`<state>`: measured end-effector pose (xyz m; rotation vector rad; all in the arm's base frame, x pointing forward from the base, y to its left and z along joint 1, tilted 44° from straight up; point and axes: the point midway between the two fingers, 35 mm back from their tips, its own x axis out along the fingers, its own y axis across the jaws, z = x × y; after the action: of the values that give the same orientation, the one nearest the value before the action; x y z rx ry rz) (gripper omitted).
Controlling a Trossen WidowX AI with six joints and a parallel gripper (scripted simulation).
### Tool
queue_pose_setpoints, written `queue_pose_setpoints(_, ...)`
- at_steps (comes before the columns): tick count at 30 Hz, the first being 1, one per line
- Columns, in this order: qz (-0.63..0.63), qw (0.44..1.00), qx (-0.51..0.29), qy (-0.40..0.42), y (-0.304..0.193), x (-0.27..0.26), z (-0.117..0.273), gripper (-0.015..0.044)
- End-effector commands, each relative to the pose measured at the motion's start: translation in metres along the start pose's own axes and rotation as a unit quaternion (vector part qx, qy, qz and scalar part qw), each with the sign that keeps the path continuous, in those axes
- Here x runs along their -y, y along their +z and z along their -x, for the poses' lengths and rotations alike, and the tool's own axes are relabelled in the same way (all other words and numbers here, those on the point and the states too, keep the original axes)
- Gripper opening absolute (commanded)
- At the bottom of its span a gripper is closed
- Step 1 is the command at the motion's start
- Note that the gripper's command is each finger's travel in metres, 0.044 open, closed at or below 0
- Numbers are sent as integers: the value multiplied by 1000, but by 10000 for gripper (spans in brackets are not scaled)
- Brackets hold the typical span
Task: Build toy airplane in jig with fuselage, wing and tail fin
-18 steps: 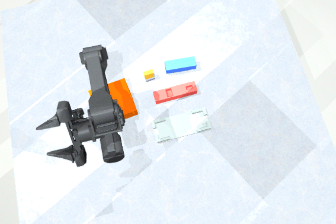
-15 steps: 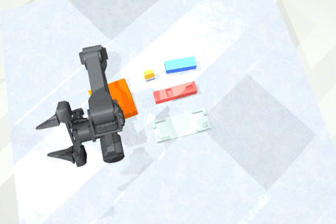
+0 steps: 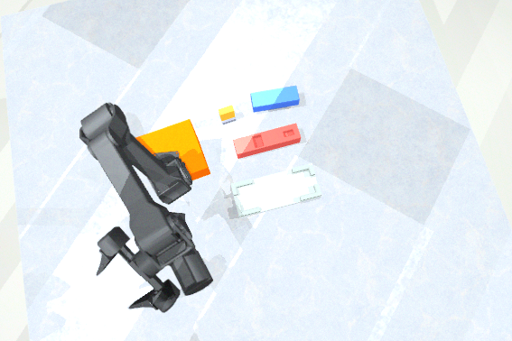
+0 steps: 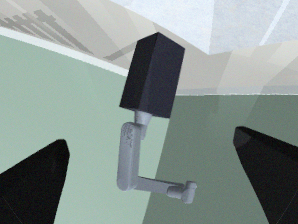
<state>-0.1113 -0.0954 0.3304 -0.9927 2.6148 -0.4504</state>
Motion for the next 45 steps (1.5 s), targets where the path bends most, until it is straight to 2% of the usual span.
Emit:
queue_pose_setpoints(1,-41,995,71,-64,31,52,1,440)
queue_pose_setpoints(9,-148,949,244,-131,110,141,48,440)
queue_pose_setpoints(12,-167,934,286,-135,133,156,69,440)
queue_pose_setpoints(21,-230,865,436,-97,215,172,167,440)
queue_pose_setpoints(27,-239,834,494,-58,272,140,247,440)
queue_pose_setpoints(34,-255,811,526,-12,326,51,324,440)
queue_pose_setpoints(40,-283,799,531,6,355,-36,351,440)
queue_pose_setpoints(45,-284,798,531,7,356,-39,351,440)
